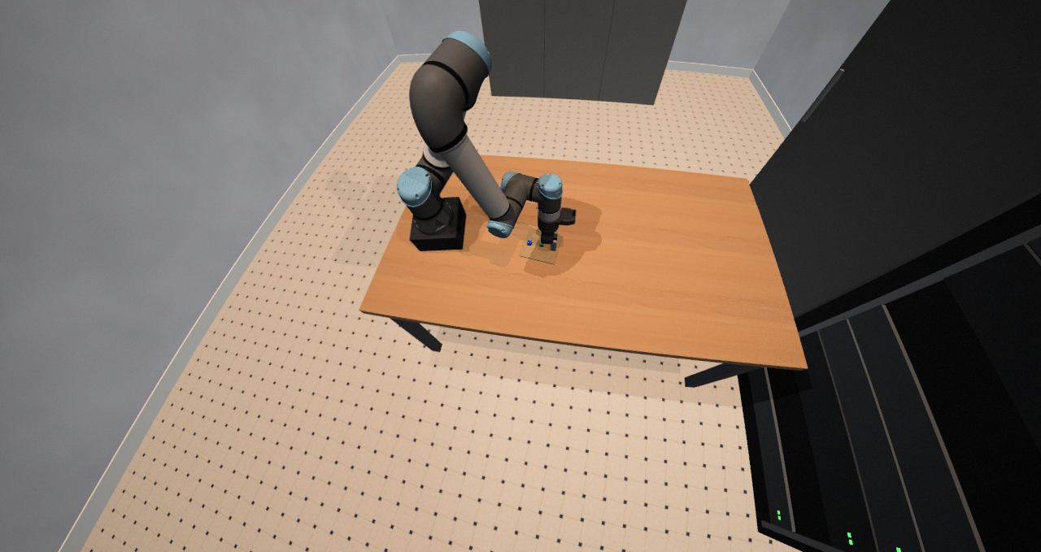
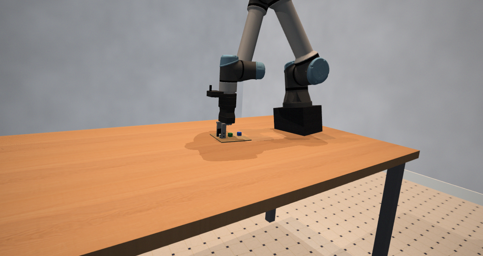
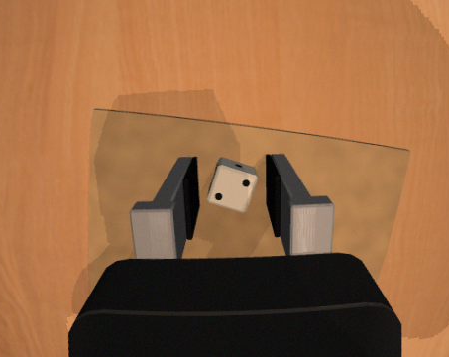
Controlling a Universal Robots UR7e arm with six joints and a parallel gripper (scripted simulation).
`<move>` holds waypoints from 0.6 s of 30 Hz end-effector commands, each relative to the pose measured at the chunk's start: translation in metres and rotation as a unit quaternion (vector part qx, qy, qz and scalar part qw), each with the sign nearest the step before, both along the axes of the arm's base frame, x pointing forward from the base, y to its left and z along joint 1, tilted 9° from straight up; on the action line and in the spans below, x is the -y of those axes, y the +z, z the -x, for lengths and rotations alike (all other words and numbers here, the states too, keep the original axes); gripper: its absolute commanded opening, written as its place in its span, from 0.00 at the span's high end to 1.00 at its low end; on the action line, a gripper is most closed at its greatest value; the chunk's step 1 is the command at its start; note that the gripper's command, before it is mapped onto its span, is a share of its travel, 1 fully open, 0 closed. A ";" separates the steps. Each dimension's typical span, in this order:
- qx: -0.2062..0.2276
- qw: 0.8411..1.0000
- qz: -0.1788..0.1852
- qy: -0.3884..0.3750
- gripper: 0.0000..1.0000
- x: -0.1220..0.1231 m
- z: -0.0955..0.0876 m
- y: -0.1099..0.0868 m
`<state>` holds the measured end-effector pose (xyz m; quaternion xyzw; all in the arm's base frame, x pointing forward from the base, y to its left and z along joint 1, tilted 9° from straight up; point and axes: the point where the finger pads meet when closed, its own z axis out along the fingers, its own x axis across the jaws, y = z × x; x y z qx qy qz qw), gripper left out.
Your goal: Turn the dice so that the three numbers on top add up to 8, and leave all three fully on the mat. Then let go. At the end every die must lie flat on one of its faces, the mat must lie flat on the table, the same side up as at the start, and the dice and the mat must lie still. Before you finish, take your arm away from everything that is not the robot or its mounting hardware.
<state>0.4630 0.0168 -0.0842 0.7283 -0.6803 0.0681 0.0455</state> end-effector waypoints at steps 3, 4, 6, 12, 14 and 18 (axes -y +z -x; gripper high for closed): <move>0.001 1.000 0.000 0.000 0.36 -0.001 0.000 0.004; 0.001 1.000 0.000 0.000 0.36 -0.001 0.000 0.006; 0.001 1.000 0.000 0.000 0.36 -0.002 0.000 0.011; 0.001 1.000 0.000 0.000 0.36 -0.006 0.001 0.035; 0.001 1.000 0.000 0.000 0.36 -0.007 0.001 0.045; 0.001 1.000 0.000 0.000 0.36 -0.009 0.002 0.055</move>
